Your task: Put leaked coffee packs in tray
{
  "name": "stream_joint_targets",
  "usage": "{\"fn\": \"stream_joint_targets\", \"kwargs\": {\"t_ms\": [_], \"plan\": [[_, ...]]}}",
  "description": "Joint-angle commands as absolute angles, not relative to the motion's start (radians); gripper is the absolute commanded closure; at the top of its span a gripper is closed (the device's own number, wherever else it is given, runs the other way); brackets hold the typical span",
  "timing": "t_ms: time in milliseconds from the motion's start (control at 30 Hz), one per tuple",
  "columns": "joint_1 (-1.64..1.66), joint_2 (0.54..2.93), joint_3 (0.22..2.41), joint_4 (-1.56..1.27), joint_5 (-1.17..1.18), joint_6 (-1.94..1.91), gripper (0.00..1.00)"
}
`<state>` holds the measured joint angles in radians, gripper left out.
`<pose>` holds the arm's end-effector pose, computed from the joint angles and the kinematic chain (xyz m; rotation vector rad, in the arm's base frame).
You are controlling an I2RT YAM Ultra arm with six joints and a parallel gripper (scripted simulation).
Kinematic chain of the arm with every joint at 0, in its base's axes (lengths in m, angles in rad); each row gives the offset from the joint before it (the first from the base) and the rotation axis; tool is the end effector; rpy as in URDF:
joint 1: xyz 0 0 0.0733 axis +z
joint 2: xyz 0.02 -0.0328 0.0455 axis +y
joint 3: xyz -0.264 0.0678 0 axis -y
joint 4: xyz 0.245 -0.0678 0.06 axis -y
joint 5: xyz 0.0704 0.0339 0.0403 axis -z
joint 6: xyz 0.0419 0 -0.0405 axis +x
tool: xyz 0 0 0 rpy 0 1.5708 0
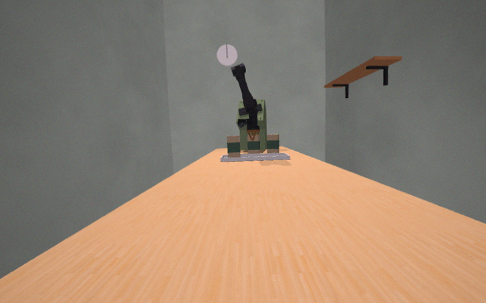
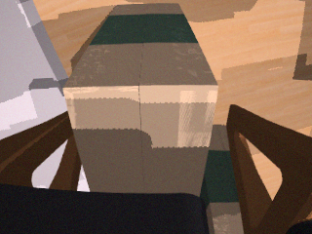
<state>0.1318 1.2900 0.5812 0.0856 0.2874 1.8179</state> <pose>0.2607 0.0237 0.1938 1.8081 1.3851 0.7794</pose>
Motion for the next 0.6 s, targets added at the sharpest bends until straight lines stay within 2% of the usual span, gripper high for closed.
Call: {"fn": "stream_joint_targets", "kwargs": {"t_ms": [0, 533, 567], "plan": [[0.124, 1.286, 0.613, 0.093, 0.289, 1.81, 0.21], [0.124, 1.286, 0.613, 0.093, 0.289, 1.81, 0.21], [0.124, 1.286, 0.613, 0.093, 0.289, 1.81, 0.74]]}}
